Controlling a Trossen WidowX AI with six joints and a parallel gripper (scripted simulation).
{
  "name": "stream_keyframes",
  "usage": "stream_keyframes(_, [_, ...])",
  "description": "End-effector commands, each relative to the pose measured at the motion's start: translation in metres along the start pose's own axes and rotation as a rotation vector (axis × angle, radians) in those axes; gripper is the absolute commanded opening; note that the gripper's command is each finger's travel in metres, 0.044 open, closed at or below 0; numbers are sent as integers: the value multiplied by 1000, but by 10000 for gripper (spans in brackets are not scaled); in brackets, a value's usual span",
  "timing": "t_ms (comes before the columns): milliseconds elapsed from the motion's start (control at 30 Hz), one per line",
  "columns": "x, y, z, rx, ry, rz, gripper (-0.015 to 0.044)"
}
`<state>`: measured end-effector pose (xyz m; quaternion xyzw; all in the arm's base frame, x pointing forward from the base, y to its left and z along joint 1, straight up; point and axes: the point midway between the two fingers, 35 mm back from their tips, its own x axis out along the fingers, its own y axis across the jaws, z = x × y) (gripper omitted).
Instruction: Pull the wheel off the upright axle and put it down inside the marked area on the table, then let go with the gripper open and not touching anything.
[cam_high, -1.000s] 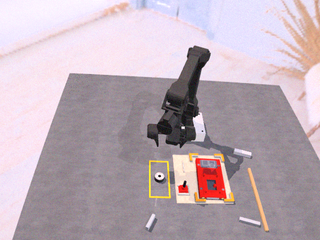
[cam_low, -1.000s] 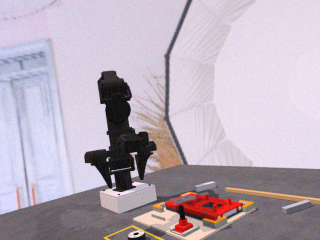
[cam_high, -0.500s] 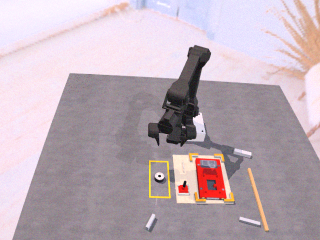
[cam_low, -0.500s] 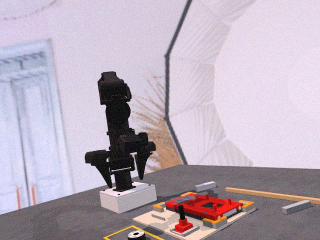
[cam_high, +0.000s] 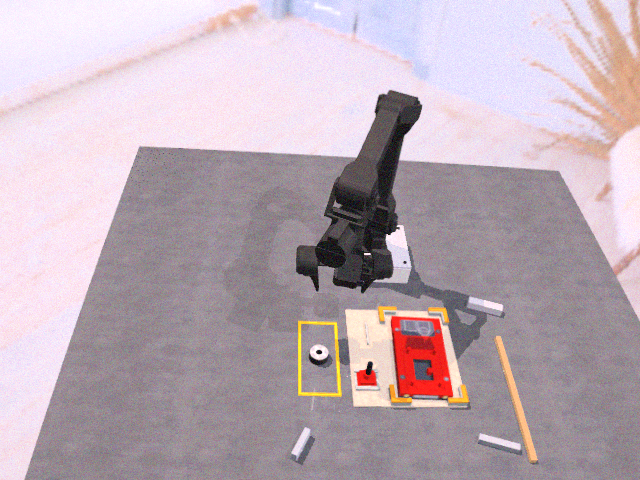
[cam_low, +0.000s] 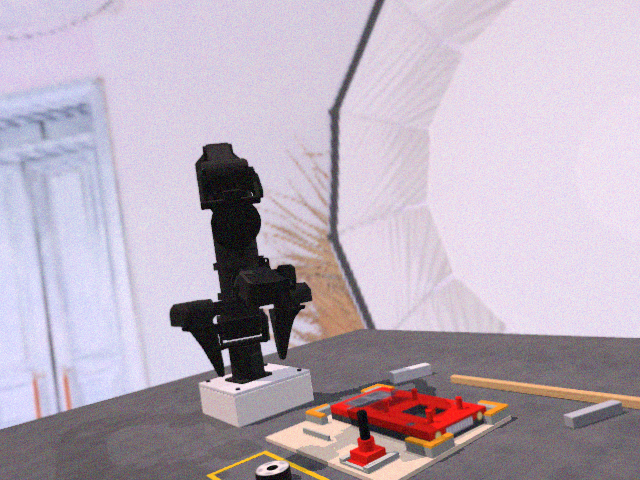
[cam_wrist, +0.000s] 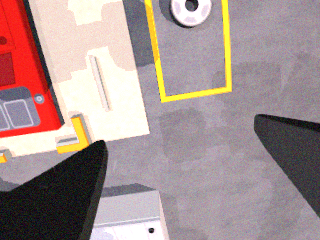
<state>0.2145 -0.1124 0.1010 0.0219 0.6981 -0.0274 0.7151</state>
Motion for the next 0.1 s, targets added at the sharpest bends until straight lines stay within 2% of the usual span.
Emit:
stream_keyframes(0, [1,1,-1,-6,3,2,440])
stream_keyframes(67, [1,1,-1,-6,3,2,440])
